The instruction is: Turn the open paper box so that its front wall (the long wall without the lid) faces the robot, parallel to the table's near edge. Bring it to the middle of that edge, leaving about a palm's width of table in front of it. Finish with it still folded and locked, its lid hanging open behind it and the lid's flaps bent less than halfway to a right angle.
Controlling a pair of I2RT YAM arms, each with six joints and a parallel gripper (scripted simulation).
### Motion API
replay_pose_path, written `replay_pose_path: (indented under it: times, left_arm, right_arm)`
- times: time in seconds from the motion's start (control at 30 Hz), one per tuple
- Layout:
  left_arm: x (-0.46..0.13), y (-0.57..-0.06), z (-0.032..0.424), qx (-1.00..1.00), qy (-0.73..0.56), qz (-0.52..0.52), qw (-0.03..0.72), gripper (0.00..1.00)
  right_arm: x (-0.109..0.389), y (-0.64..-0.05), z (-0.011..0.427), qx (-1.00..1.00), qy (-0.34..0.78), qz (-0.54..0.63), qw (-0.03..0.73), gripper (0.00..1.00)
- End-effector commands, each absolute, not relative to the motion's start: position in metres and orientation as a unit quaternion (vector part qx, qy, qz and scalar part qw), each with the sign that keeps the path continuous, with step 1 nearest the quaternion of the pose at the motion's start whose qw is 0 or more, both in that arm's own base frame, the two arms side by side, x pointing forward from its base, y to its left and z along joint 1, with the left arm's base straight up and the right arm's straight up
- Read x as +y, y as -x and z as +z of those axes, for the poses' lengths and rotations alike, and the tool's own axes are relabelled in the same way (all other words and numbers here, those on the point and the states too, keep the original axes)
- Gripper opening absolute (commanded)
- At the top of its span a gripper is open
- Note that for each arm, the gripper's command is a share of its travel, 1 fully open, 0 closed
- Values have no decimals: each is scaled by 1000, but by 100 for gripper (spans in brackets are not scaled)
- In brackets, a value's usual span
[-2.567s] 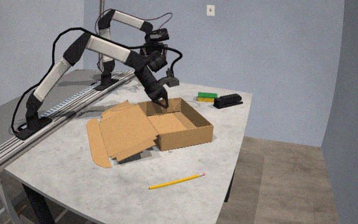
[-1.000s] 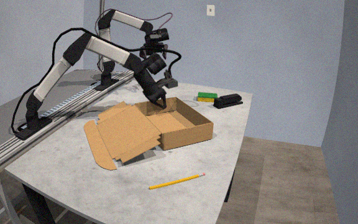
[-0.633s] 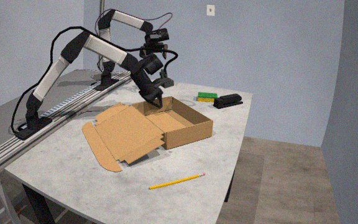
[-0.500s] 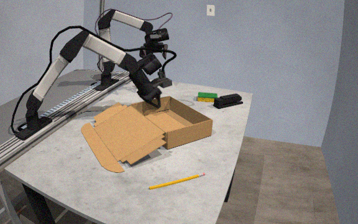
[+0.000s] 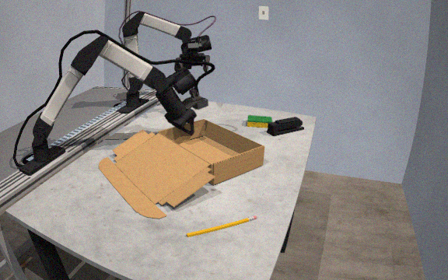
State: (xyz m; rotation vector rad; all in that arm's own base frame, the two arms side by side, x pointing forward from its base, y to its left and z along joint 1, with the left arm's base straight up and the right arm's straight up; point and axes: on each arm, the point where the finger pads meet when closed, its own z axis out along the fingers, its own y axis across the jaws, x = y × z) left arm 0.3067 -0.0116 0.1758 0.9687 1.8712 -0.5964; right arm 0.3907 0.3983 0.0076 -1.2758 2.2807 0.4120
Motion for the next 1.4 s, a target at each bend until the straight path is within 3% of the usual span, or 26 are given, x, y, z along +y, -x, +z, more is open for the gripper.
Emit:
replay_pose_path:
  times: [0.0,1.37]
  left_arm:
    - [-8,-312,187,751,-400,-235,470,100]
    - [-9,-312,187,751,-399,-236,469,100]
  right_arm:
    - [402,-390,35,810,490,160,277,0]
    - [367,-333,26,732,609,192,238,0]
